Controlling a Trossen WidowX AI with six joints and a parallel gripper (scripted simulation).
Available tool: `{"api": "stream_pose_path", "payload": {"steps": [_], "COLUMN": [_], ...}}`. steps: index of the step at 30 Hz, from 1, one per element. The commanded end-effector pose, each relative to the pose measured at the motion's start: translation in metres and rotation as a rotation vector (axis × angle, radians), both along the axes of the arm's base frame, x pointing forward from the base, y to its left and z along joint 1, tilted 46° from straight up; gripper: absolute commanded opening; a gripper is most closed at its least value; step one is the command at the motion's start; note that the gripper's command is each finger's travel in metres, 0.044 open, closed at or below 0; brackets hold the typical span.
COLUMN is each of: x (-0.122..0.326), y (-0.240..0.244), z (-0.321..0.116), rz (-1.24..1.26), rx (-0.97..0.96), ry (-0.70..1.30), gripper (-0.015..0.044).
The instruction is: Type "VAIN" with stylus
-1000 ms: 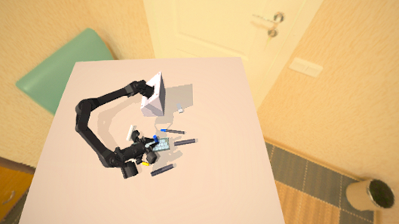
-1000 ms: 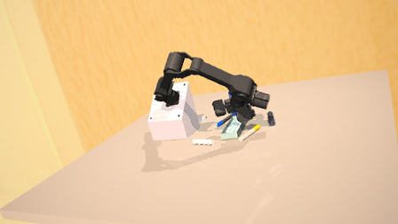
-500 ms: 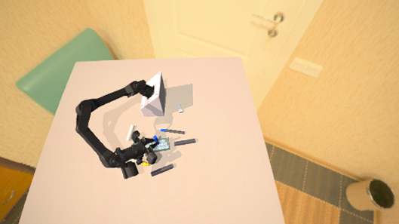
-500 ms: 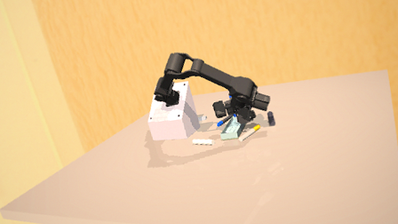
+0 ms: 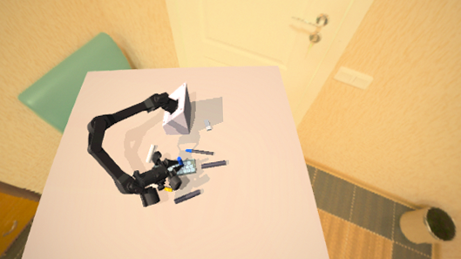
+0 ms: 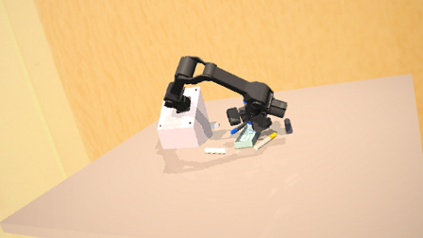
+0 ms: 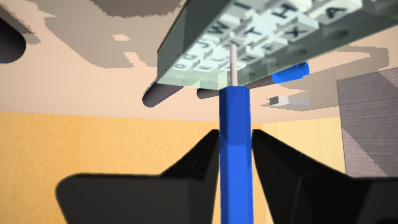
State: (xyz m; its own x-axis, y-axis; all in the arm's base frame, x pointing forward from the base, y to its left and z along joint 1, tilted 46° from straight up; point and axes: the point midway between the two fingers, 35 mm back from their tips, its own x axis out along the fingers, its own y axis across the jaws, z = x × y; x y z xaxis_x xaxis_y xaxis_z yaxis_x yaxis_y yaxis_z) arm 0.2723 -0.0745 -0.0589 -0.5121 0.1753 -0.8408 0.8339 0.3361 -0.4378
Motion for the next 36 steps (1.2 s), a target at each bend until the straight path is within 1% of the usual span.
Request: {"api": "stream_pose_path", "payload": {"steps": [1,6,13,16,18,19,26,32,36], "x": [0.001,0.003,0.004,0.004,0.003,0.002,-0.011,-0.012,-0.013], "y": [0.008,0.026,0.024,0.024,0.022,0.02,-0.005,-0.006,-0.013], "z": [0.008,0.025,0.024,0.024,0.027,0.029,0.061,0.062,0.055], "rz": [0.004,0.004,0.013,0.013,0.012,0.012,0.004,0.004,0.004], "rx": [0.001,0.002,0.002,0.002,0.002,0.001,0.001,0.001,0.001], "ry": [-0.001,-0.001,-0.006,-0.006,-0.006,-0.005,-0.001,-0.001,-0.001], "gripper": [0.0081,0.0081,0.0084,0.0064,0.0012,0.0,0.0,0.0,0.0]}}
